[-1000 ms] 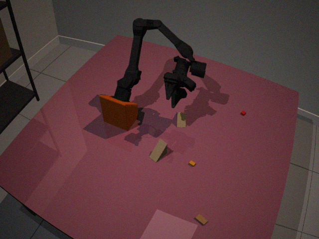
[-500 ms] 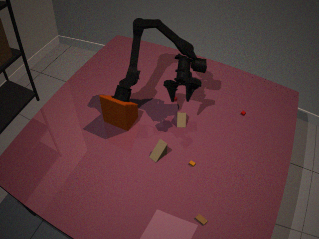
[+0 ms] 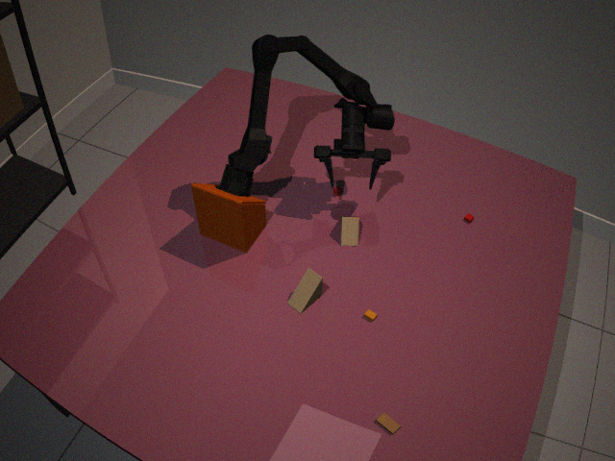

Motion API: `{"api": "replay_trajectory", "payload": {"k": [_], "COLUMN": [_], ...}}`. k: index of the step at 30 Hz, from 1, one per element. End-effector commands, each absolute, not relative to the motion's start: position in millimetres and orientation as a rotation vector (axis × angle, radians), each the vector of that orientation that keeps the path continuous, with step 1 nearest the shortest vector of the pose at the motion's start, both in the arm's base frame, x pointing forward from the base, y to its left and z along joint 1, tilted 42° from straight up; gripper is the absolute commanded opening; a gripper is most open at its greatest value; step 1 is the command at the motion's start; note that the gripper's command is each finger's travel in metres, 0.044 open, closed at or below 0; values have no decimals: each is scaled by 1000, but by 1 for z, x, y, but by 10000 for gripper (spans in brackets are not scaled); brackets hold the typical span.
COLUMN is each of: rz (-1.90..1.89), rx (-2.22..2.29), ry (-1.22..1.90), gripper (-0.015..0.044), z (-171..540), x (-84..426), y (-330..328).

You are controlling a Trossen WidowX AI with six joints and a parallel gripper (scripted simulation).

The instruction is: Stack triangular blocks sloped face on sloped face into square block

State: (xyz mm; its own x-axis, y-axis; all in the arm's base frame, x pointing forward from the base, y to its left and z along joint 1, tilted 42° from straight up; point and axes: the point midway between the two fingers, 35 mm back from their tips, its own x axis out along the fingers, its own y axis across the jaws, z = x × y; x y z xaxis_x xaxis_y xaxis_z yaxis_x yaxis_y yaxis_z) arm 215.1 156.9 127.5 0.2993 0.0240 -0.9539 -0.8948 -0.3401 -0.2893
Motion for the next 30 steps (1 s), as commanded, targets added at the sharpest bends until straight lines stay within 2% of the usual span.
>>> {"api": "replay_trajectory", "payload": {"k": [1, 4, 13, 28, 30], "rz": [1226, 1226, 1226, 1226, 1219], "rx": [-1629, -1629, -1631, -1631, -1628], "ry": [784, 785, 787, 788, 791], "gripper": [440, 440, 440, 440, 387], "z": [129, 122, 34, 32, 33], "x": [214, 217, 243, 242, 242], "y": [160, 162, 164, 163, 163]}}
